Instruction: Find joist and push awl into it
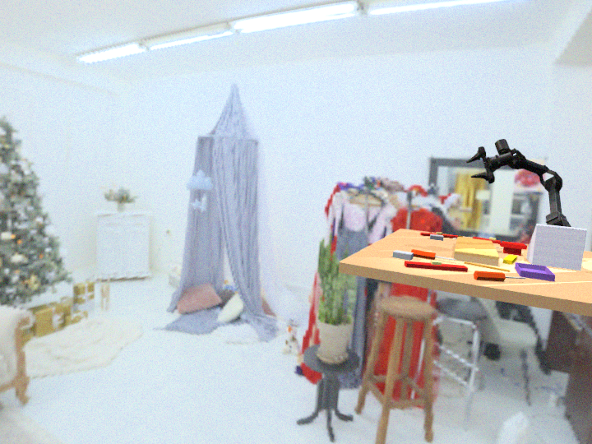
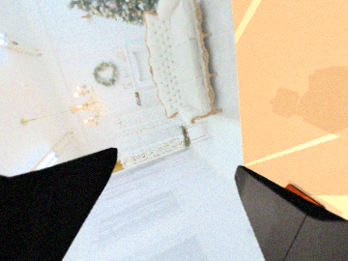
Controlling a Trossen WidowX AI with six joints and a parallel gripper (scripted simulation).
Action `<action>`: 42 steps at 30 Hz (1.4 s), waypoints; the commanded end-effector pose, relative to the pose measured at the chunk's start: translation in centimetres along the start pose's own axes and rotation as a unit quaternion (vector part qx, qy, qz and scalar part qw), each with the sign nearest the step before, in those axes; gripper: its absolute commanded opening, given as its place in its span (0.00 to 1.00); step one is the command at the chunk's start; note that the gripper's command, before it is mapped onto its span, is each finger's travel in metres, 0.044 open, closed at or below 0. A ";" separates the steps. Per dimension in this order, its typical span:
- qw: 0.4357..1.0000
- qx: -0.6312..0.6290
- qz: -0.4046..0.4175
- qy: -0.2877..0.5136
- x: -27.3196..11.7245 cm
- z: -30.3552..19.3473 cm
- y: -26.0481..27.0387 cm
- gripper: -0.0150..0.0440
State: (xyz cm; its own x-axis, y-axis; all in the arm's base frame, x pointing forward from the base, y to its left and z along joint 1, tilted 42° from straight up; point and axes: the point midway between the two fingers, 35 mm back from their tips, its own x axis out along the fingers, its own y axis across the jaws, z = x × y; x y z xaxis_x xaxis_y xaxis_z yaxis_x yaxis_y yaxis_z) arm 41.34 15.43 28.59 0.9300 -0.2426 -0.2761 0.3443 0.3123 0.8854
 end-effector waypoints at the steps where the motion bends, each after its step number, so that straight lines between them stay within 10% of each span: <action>1: 1.000 -0.008 -0.004 -0.001 0.1 0.1 -0.2 0.98; 11: 0.887 -0.388 -0.248 0.016 1.0 8.6 -14.6 1.00; 25: 0.474 -0.648 -0.502 0.323 -10.6 19.0 -31.2 1.00; 42: 0.468 -0.648 -0.503 0.328 -10.7 19.9 -31.0 1.00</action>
State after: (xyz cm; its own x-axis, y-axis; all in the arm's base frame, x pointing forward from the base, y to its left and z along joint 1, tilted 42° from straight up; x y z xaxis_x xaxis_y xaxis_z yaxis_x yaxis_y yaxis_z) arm 18.10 -9.76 11.19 -0.0989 -0.6658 -0.7395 0.0437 0.7396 -0.6717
